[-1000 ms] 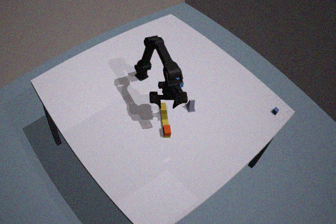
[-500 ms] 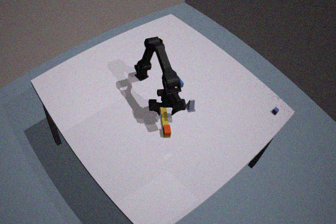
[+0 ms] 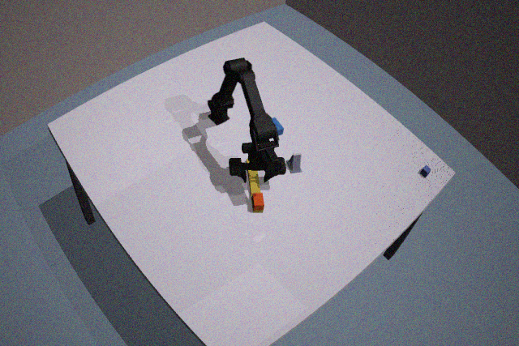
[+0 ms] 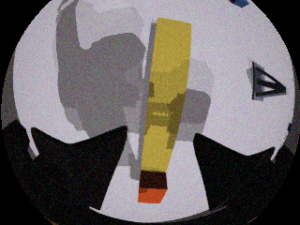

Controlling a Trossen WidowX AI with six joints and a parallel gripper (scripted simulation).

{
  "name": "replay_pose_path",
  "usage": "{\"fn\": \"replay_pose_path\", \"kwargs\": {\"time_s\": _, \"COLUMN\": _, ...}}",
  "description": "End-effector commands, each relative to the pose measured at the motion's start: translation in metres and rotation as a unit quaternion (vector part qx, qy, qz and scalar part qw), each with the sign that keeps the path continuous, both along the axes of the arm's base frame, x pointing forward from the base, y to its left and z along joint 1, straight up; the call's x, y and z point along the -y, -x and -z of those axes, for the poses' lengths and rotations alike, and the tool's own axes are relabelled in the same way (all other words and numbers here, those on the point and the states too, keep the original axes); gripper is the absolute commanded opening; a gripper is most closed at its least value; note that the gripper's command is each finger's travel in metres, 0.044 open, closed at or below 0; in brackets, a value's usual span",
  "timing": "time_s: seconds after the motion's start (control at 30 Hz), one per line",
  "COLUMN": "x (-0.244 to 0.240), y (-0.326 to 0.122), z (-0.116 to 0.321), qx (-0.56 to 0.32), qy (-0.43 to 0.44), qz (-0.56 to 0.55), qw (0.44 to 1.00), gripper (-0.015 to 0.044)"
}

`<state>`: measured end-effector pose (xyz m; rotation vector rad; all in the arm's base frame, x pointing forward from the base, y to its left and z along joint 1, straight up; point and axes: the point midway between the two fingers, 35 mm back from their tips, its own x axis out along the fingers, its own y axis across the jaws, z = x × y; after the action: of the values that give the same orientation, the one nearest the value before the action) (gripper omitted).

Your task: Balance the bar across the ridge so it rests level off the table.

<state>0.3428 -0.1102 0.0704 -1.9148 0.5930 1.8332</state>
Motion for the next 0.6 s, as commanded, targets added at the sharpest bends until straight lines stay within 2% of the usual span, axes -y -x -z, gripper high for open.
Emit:
{"fn": "replay_pose_path", "kwargs": {"time_s": 0.0, "x": -0.001, "y": 0.001, "z": 0.009, "qx": -0.003, "qy": -0.003, "qz": -0.002, "qw": 1.0, "gripper": 0.0315}}
{"fn": "replay_pose_path", "kwargs": {"time_s": 0.57, "x": -0.001, "y": 0.001, "z": 0.019, "qx": -0.003, "qy": -0.003, "qz": -0.002, "qw": 1.0, "gripper": 0.0315}}
